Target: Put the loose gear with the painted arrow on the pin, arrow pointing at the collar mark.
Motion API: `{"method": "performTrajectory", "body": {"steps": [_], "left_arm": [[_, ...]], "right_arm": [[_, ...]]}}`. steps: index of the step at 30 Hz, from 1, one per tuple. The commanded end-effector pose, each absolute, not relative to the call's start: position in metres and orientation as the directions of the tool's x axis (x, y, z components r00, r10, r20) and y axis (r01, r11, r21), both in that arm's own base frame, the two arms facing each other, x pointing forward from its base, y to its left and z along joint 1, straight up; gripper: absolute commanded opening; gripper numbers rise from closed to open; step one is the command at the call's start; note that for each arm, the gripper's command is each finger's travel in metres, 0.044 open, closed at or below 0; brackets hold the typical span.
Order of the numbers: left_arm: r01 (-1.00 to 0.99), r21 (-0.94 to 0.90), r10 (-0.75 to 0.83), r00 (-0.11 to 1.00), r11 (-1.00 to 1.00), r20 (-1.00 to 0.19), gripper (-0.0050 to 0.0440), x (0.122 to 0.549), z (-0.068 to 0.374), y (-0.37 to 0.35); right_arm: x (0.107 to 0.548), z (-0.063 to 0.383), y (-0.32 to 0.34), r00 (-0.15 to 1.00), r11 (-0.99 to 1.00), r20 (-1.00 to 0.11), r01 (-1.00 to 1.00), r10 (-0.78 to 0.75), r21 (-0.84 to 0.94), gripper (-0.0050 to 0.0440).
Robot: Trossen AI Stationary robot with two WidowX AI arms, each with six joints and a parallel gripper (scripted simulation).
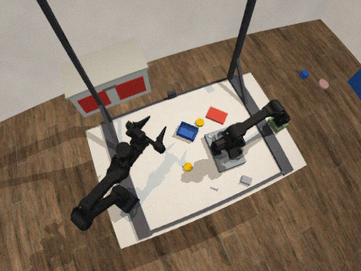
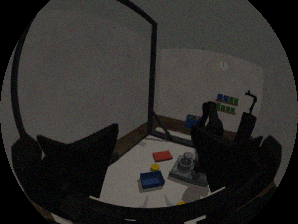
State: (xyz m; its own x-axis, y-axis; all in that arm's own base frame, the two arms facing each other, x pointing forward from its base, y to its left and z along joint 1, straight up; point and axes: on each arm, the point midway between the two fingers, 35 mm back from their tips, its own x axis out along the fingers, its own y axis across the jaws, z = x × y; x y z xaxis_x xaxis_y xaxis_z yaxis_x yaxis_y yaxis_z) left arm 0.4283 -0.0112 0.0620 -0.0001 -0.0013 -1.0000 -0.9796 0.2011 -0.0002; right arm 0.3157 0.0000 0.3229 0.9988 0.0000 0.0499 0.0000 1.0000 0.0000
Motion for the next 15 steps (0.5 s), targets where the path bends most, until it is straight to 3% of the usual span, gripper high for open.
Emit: {"method": "performTrajectory", "body": {"steps": [1, 15], "left_arm": [[-0.981, -0.024, 0.001, 0.025, 0.194, -1.0, 0.0375, 0.43, 0.064, -0.011], [-0.981, -0.016, 0.002, 0.017, 0.195, -1.0, 0.0375, 0.43, 0.043, -0.01]], "right_arm": [[0.314, 0.331, 0.0, 0.998, 1.0, 0.07, 0.0, 0.0, 0.0, 0.04], [0.314, 0.331, 0.0, 0.998, 1.0, 0.07, 0.0, 0.0, 0.0, 0.04]]}}
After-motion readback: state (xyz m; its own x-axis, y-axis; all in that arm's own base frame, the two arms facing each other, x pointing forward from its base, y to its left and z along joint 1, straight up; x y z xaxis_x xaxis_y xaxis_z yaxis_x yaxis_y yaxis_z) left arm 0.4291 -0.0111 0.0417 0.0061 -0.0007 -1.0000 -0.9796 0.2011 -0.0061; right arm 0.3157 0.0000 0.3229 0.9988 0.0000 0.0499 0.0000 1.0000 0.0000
